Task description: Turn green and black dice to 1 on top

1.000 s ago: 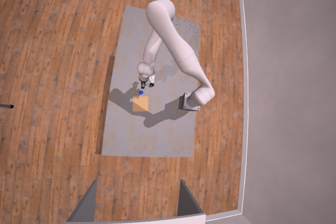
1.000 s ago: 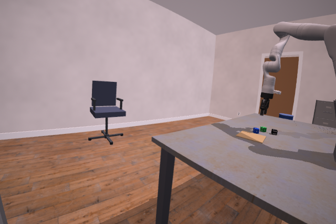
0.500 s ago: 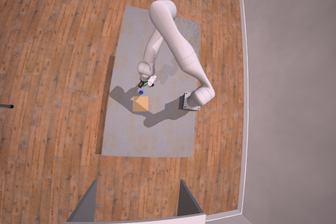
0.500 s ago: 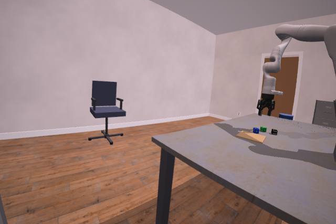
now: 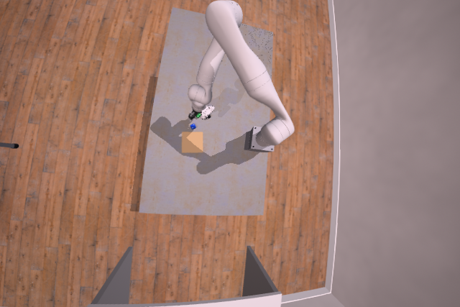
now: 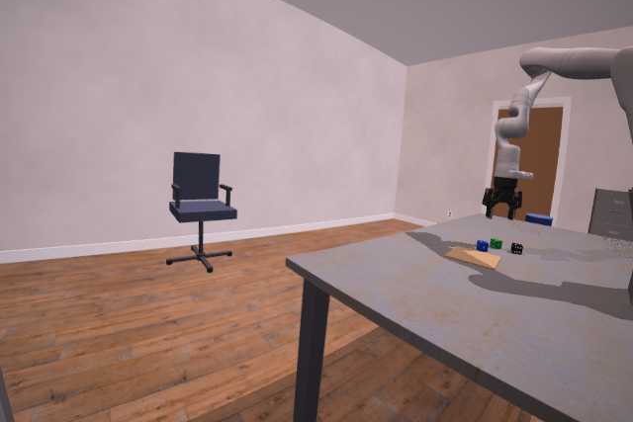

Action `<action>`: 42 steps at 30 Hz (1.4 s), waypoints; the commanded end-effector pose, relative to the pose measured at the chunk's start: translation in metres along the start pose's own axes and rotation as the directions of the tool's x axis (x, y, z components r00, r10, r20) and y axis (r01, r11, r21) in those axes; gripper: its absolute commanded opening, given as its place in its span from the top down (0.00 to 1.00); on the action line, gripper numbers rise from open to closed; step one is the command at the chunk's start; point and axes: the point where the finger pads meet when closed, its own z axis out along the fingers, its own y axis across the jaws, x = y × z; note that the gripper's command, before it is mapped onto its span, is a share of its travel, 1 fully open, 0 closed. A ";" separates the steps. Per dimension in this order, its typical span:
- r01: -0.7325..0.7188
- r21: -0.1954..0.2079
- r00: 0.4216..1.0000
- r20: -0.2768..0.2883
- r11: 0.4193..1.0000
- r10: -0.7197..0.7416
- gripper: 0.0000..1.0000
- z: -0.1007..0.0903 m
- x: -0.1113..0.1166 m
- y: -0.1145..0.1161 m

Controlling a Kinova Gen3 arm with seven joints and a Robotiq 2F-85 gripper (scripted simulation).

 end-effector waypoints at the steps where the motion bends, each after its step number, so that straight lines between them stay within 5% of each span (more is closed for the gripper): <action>1: -0.006 0.000 1.000 0.000 1.000 0.006 0.00 0.000 0.000 0.000; 10: -0.017 0.000 1.000 -0.001 1.000 0.017 0.00 0.000 0.000 0.000; 11: -0.017 0.000 1.000 -0.001 1.000 0.017 0.54 0.000 0.000 0.000; 42: -0.017 0.000 1.000 -0.001 1.000 0.017 0.54 0.000 0.000 0.000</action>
